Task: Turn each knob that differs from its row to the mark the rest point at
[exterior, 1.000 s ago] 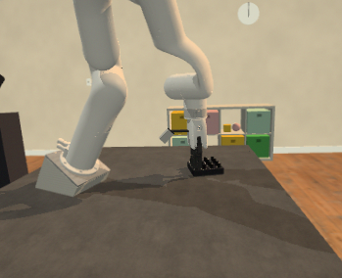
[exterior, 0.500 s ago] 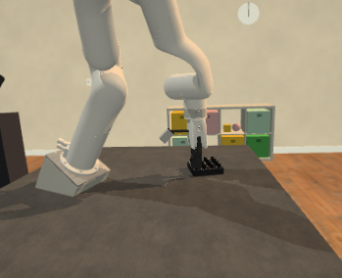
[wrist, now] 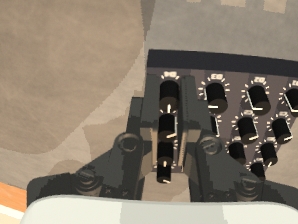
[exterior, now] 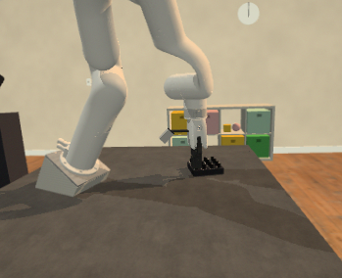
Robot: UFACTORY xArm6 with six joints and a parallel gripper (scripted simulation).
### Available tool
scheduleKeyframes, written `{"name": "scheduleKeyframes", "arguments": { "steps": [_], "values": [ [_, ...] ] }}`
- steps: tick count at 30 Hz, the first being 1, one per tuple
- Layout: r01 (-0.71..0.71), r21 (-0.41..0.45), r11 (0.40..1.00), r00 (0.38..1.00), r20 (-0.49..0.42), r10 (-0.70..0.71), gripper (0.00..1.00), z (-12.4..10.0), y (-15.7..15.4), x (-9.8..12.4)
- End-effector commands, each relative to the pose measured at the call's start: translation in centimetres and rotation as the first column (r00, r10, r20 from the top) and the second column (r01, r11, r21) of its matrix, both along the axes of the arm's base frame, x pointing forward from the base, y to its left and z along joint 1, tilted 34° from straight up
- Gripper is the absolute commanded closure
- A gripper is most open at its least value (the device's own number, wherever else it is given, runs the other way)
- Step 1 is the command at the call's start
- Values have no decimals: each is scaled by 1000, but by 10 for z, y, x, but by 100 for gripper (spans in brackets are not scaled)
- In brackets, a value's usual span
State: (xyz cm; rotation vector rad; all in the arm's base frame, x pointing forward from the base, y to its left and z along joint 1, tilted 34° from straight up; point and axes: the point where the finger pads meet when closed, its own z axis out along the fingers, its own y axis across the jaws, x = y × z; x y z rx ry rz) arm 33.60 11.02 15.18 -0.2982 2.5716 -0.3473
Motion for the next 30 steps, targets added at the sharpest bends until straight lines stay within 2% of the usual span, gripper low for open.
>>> {"name": "scheduleKeyframes", "arguments": {
  "steps": [1, 16, 30],
  "values": [
    [-1, 1, 1000, 1000, 2, 1, 92, 1, 1, 1],
    [14, 11, 1000, 1000, 5, -15, 92, 1, 1, 1],
    [98, 66, 993, 995, 21, -100, 92, 1, 1, 1]
  ]
}}
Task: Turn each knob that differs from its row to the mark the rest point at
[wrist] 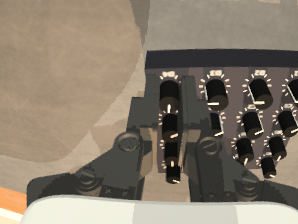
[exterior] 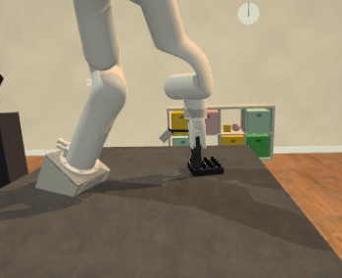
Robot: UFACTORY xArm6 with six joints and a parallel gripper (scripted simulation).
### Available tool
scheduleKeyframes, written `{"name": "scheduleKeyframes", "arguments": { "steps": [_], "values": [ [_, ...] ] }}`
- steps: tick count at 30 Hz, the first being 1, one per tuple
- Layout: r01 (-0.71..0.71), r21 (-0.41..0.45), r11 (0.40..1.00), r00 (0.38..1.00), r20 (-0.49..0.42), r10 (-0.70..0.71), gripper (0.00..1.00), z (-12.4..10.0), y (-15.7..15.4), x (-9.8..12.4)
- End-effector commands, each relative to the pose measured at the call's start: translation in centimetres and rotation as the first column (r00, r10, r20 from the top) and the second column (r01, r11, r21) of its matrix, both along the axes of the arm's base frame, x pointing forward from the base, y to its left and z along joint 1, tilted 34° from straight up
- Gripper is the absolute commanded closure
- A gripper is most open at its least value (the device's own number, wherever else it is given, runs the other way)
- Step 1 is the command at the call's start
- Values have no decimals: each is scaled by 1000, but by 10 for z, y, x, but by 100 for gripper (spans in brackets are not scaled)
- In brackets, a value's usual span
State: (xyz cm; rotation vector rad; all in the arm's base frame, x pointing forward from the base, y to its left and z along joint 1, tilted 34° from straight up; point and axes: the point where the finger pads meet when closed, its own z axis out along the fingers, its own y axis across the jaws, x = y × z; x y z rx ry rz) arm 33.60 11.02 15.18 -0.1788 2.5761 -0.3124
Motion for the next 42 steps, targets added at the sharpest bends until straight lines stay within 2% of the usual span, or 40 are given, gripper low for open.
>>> {"name": "scheduleKeyframes", "arguments": {
  "steps": [1, 15, 20, 30, 32, 42],
  "values": [
    [34, 22, 999, 999, 10, -34, 92, 1, 1, 1],
    [209, 141, 968, 976, 36, -216, 92, 1, 1, 1],
    [298, 205, 932, 949, 40, -312, 92, 1, 1, 1],
    [475, 345, 810, 857, 27, -514, 92, 1, 1, 1],
    [475, 345, 810, 857, 27, -514, 92, 1, 1, 1],
    [616, 475, 628, 722, -20, -692, 92, 1, 1, 1]
  ]
}}
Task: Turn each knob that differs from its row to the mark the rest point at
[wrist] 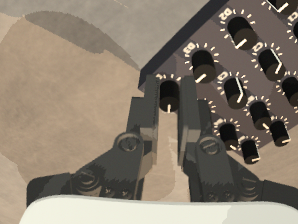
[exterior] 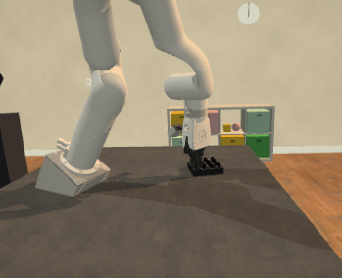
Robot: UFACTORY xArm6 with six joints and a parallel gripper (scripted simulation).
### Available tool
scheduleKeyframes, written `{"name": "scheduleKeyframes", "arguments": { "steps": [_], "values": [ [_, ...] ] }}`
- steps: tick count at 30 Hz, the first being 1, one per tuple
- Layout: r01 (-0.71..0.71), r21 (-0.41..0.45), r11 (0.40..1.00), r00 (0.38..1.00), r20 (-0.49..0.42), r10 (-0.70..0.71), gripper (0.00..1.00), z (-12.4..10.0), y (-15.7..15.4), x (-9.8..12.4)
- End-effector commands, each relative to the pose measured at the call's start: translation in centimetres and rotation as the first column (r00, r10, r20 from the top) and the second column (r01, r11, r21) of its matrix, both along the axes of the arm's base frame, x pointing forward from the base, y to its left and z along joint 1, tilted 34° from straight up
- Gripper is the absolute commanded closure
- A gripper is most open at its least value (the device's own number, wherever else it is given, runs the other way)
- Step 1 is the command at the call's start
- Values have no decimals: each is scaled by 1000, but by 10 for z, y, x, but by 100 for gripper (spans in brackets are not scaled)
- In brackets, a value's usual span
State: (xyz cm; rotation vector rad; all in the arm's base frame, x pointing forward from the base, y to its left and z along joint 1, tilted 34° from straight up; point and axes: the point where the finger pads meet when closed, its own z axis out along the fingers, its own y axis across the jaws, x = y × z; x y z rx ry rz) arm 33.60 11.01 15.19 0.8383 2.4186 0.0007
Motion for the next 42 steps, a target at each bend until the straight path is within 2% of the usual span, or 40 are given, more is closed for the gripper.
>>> {"name": "scheduleKeyframes", "arguments": {
  "steps": [1, 8, 22, 35, 42],
  "values": [
    [106, 63, 992, 994, 30, -108, 92, 1, 1, 1],
    [205, 131, 970, 976, 42, -212, 92, 1, 1, 1],
    [404, 279, 871, 901, 43, -432, 92, 1, 1, 1],
    [477, 339, 811, 855, 33, -517, 92, 1, 1, 1],
    [491, 351, 797, 845, 30, -534, 92, 1, 1, 1]
  ]
}}
